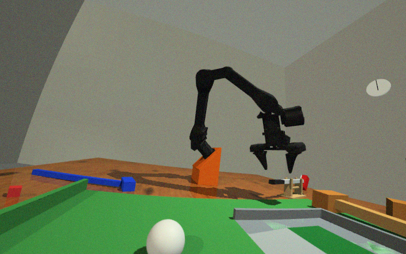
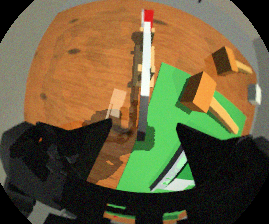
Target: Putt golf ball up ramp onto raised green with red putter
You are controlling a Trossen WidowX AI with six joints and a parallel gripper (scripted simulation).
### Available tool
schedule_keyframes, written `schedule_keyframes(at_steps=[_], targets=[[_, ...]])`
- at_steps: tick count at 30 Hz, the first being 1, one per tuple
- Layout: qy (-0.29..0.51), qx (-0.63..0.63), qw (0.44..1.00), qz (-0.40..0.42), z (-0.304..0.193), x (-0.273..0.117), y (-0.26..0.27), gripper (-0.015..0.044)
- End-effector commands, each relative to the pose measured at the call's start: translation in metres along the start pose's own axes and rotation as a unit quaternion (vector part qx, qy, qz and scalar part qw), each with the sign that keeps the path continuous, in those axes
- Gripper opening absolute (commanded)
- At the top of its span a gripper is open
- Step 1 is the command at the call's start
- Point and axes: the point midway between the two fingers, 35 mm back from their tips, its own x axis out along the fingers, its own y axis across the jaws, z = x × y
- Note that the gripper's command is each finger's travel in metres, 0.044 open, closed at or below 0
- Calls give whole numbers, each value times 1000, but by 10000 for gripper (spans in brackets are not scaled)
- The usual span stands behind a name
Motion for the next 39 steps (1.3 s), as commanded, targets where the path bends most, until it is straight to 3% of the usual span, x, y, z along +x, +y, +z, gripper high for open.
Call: schedule_keyframes(at_steps=[1, 16, 39], targets=[[-2, 9, 1000, 9, -2, 0, -1, 440], [0, 9, 1000, 9, -14, 46, 1, 440], [1, 9, 1000, 9, -20, 69, 2, 440]])
